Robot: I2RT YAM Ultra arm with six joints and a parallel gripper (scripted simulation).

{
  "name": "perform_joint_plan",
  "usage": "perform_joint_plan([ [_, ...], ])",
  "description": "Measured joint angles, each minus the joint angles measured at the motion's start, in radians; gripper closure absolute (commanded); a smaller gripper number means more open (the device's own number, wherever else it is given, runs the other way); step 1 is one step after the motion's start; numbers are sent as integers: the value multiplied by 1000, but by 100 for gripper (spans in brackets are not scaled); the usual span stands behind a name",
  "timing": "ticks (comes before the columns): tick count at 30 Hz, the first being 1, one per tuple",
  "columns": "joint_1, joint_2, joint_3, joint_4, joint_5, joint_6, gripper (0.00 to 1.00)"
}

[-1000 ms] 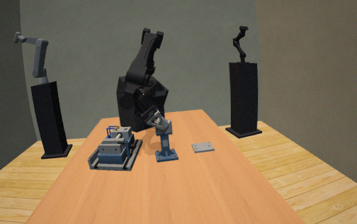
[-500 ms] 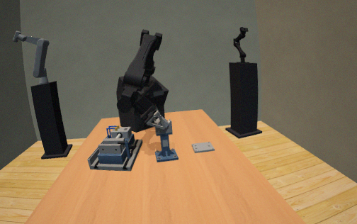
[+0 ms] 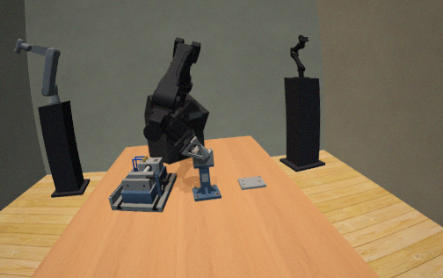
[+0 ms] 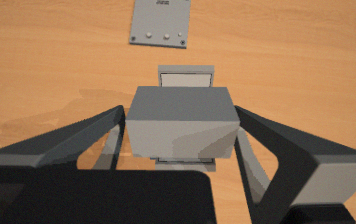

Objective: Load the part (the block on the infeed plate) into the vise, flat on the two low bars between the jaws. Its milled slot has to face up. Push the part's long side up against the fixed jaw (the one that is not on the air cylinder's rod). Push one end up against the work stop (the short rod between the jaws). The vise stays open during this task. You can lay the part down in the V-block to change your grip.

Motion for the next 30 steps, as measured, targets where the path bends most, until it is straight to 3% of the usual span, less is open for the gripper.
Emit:
perform_joint_plan([
  [30, -3, 10, 12, -25, -18, -24, 19],
])
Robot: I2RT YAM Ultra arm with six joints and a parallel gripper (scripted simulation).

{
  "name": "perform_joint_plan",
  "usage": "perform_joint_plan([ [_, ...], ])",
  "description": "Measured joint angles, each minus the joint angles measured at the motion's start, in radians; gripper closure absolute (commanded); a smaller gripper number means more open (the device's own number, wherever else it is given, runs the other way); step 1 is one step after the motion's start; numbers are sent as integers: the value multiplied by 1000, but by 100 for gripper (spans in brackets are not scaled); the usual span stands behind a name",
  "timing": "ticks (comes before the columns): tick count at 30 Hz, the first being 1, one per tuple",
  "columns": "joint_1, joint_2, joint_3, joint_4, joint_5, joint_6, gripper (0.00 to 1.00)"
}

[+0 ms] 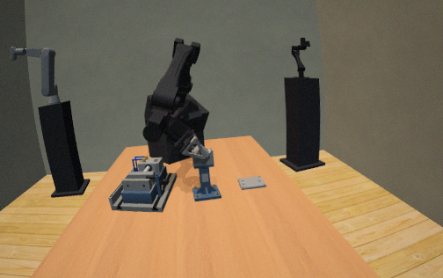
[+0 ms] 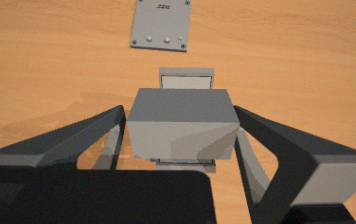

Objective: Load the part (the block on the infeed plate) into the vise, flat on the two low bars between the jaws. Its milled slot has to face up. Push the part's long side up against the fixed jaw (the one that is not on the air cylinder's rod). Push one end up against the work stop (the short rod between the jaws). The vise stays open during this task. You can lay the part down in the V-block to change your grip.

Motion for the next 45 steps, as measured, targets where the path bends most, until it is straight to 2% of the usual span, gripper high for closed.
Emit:
perform_joint_plan([
  [28, 0, 0, 0, -1, 0, 0, 19],
  [29, 0, 0, 0, -1, 0, 0, 100],
  [45, 0, 0, 0, -2, 0, -1, 100],
])
